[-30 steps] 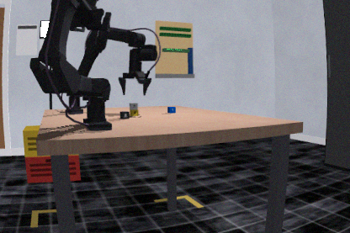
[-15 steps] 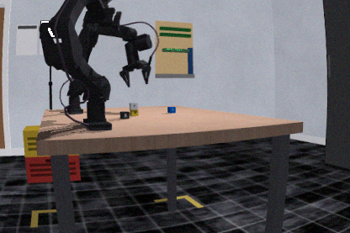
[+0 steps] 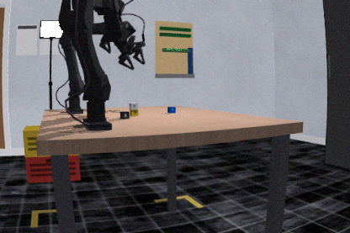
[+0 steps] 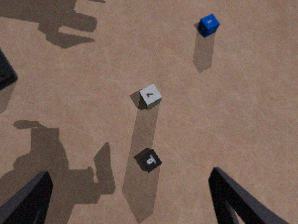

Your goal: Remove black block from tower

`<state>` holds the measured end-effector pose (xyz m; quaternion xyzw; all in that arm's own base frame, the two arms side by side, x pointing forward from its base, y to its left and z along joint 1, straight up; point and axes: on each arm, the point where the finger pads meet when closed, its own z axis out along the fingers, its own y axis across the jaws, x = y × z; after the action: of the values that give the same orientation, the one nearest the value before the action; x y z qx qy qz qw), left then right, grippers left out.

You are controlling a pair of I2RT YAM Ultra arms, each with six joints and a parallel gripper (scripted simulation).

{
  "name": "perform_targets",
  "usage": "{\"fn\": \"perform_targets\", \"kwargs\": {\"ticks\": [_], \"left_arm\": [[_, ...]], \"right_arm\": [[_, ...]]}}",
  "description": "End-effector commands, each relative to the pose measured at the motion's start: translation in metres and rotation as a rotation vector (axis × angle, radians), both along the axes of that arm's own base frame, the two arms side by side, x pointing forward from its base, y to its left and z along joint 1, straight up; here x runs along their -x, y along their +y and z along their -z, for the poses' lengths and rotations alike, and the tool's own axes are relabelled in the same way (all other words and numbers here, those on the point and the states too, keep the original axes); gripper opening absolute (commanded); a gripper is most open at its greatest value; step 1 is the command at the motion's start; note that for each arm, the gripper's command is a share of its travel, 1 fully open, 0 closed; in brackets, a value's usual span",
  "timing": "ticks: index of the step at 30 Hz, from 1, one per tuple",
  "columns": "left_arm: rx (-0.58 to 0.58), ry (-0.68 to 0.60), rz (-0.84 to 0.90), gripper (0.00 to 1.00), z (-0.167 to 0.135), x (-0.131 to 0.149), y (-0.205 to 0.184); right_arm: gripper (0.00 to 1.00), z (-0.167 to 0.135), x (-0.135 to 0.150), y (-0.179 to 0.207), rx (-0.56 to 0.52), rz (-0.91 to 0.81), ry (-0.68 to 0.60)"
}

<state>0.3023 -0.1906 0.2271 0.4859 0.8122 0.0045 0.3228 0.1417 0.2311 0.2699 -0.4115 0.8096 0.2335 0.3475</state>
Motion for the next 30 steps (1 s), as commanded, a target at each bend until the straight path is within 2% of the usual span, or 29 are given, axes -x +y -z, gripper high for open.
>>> {"fn": "perform_targets", "kwargs": {"ticks": [1, 13, 15, 16, 19, 24, 27, 30], "left_arm": [[0.150, -0.129, -0.080, 1.00, -0.030, -0.016, 0.012], [0.476, -0.450, -0.385, 1.00, -0.114, -0.046, 0.098], [0.476, -0.450, -0.385, 1.00, -0.114, -0.046, 0.098], [0.516, -0.487, -0.416, 1.00, -0.124, -0.049, 0.105], [0.600, -0.581, -0.514, 1.00, -0.146, -0.057, 0.132], [0.698, -0.685, -0.654, 1.00, -0.167, -0.072, 0.169], [0.741, -0.738, -0.703, 1.00, -0.181, -0.076, 0.184], [0.759, -0.762, -0.736, 1.00, -0.186, -0.079, 0.193]], "right_arm": [[1.00, 0.003, -0.018, 0.026, -0.033, -0.007, -0.018], [1.00, 0.084, -0.051, 0.068, 0.085, -0.005, 0.070], [1.00, 0.084, -0.051, 0.068, 0.085, -0.005, 0.070], [1.00, 0.088, -0.054, 0.071, 0.085, -0.005, 0.072], [1.00, 0.113, -0.059, 0.076, 0.121, -0.005, 0.098], [1.00, 0.142, -0.063, 0.080, 0.165, -0.003, 0.132], [1.00, 0.152, -0.061, 0.076, 0.194, -0.001, 0.155], [1.00, 0.146, -0.062, 0.078, 0.182, -0.001, 0.146]]}}
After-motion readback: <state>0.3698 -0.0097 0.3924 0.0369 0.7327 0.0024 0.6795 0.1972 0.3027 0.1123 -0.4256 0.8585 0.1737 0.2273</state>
